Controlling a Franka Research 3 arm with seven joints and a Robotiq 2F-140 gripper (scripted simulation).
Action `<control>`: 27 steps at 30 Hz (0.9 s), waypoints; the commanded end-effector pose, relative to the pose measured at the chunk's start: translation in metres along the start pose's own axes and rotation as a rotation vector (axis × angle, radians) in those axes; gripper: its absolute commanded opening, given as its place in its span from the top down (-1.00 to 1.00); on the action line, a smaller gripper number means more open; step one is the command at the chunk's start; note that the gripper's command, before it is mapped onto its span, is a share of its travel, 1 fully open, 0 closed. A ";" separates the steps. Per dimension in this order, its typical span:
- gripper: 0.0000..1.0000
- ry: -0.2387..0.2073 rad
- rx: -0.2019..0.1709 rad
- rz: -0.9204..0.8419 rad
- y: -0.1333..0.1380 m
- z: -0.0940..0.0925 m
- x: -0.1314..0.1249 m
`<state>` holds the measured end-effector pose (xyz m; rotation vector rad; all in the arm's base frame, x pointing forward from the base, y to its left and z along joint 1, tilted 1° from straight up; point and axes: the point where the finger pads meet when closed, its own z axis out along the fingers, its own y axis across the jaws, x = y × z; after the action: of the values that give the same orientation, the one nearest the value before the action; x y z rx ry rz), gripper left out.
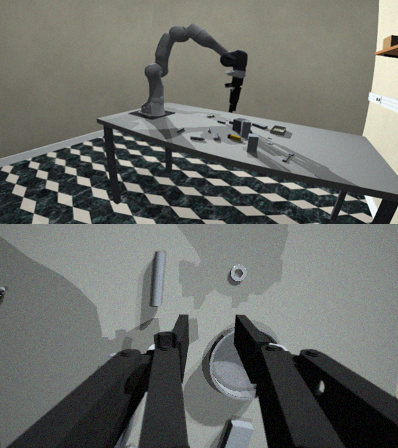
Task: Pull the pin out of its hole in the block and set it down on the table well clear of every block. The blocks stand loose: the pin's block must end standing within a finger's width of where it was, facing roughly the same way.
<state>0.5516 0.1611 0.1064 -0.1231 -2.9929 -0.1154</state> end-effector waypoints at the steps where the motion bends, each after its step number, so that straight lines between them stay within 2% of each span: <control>1: 0.31 -0.006 0.002 0.011 0.000 -0.001 -0.001; 6: 0.31 -0.008 0.003 0.015 -0.002 -0.001 -0.002; 12: 0.31 -0.036 0.013 0.066 -0.028 -0.008 -0.015; 23: 0.31 -0.038 0.014 0.070 -0.030 -0.008 -0.016; 27: 0.31 -0.057 0.022 0.104 -0.047 -0.006 -0.026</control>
<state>0.5673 0.1250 0.1081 -0.2289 -3.0260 -0.0826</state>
